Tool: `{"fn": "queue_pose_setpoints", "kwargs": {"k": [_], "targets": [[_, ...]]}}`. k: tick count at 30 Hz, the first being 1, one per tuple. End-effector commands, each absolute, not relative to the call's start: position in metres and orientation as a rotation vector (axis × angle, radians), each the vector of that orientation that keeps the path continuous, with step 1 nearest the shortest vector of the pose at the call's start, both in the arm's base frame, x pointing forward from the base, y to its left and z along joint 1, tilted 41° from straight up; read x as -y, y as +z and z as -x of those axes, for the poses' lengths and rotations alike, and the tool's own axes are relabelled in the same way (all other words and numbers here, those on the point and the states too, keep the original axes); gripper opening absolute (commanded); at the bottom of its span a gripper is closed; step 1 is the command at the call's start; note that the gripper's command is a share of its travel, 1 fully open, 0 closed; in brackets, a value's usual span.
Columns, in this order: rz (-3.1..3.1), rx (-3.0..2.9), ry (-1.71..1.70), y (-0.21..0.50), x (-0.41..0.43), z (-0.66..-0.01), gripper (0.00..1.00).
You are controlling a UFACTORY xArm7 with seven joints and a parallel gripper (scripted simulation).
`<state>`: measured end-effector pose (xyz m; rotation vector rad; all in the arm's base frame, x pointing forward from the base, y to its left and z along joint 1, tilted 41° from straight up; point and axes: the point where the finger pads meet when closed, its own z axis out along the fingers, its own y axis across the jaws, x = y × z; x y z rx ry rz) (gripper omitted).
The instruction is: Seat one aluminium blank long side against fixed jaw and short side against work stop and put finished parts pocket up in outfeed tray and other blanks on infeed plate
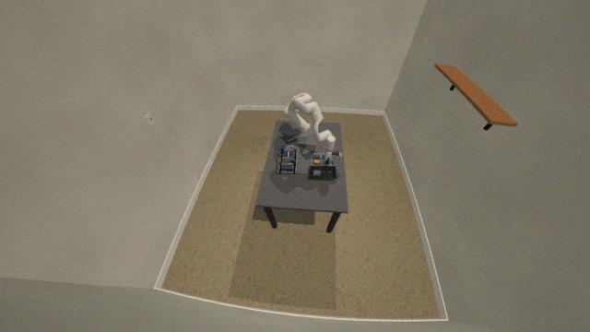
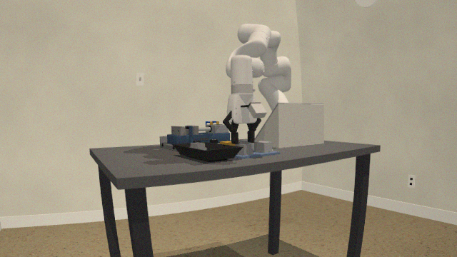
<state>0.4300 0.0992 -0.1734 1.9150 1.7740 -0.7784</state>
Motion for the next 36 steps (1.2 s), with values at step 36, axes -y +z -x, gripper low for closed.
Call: {"fn": "queue_pose_setpoints", "kwargs": {"k": [36], "targets": [[-1.915,-1.776,-0.772,-0.1811,-0.0942,-0.4302,0.69]]}}
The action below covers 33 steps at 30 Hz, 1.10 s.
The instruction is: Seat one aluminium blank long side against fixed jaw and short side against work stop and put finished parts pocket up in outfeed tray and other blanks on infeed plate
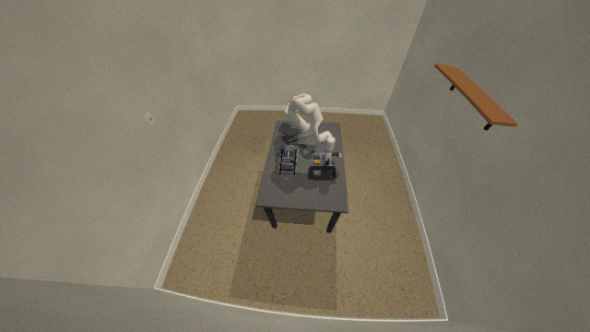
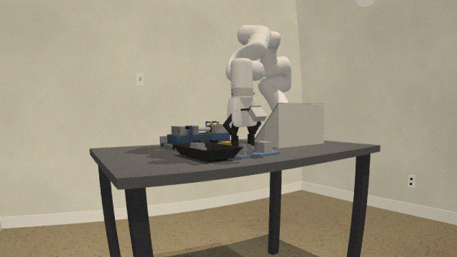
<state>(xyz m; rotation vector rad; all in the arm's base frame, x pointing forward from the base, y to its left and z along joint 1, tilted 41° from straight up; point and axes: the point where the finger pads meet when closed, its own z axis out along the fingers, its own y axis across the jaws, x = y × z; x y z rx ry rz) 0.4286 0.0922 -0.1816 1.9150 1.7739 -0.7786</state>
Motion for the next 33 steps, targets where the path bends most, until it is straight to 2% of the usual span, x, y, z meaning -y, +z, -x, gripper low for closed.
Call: {"fn": "queue_pose_setpoints", "kwargs": {"k": [1,21,22,33], "targets": [[-1.915,-1.776,-0.772,-0.1812,-0.0941,-0.4302,0.69],[-1.915,-1.776,-0.772,-0.1814,-0.0939,-0.4301,0.69],[-1.915,-1.776,-0.772,-0.1814,-0.0939,-0.4301,0.00],[-1.915,-1.776,-0.772,-0.1814,-0.0939,-0.4301,0.00]]}}
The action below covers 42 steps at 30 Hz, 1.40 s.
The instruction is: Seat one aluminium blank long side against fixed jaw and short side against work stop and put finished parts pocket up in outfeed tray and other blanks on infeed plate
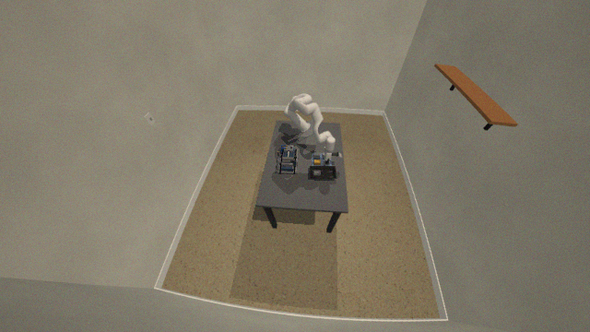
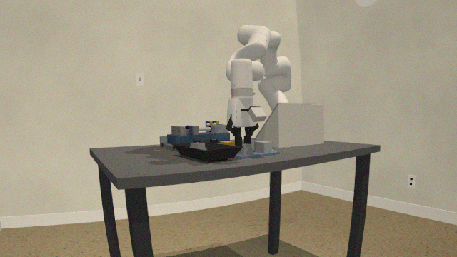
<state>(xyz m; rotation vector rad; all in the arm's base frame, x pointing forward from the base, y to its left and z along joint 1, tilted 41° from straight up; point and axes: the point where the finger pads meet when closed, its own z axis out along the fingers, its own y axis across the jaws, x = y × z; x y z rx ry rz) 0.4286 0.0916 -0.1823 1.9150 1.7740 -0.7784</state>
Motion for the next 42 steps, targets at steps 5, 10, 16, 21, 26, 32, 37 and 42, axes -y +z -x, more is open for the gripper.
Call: {"fn": "queue_pose_setpoints", "kwargs": {"k": [5,10,16,21,26,32,37,42], "targets": [[-1.915,-1.776,-0.772,-0.1814,-0.0939,-0.4301,0.00],[-1.915,-1.776,-0.772,-0.1814,-0.0939,-0.4301,0.00],[-1.915,-1.776,-0.772,-0.1814,-0.0939,-0.4301,0.00],[-1.915,-1.776,-0.772,-0.1814,-0.0939,-0.4301,0.00],[-1.915,-1.776,-0.772,-0.1814,-0.0939,-0.4301,0.00],[-1.915,-1.776,-0.772,-0.1814,-0.0939,-0.4301,0.00],[-1.915,-1.776,-0.772,-0.1808,-0.0944,-0.4302,0.00],[-1.915,-1.776,-0.772,-0.1773,-0.0973,-0.4307,0.00]]}}
